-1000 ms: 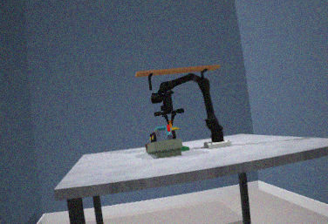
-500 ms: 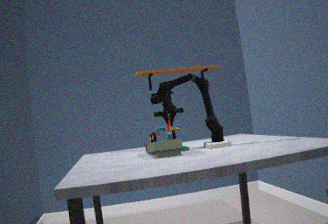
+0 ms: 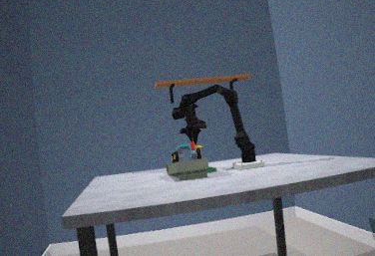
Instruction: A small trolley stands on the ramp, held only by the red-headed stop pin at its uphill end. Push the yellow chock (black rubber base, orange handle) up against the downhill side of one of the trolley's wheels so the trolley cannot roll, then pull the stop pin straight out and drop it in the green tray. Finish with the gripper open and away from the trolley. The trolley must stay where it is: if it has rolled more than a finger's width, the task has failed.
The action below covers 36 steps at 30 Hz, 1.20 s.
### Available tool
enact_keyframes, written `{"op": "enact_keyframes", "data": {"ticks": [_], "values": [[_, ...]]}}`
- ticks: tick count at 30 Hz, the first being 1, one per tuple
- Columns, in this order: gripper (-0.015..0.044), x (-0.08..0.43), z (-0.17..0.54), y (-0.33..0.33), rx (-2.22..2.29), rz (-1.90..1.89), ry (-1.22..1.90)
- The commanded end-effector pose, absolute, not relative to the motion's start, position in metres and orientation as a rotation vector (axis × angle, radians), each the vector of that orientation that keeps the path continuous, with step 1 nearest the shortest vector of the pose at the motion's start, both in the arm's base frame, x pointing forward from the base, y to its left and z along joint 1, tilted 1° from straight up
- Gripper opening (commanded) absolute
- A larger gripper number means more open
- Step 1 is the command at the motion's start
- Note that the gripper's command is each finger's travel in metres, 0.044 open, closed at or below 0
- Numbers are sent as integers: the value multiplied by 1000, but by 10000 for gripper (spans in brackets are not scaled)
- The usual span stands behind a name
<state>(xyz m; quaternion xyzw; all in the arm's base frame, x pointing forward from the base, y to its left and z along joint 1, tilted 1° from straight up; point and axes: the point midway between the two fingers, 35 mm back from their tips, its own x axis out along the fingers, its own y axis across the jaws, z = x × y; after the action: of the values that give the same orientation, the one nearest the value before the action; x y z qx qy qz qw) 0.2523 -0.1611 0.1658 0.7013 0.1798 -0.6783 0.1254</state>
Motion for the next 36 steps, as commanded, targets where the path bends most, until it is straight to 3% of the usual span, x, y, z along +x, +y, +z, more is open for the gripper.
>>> {"op": "enact_keyframes", "data": {"ticks": [1,8,36], "values": [[0,253,166,-162,2152,-2084,385],[0,253,166,-162,2284,-2230,170],[0,280,149,-161,2291,-2231,164]]}}
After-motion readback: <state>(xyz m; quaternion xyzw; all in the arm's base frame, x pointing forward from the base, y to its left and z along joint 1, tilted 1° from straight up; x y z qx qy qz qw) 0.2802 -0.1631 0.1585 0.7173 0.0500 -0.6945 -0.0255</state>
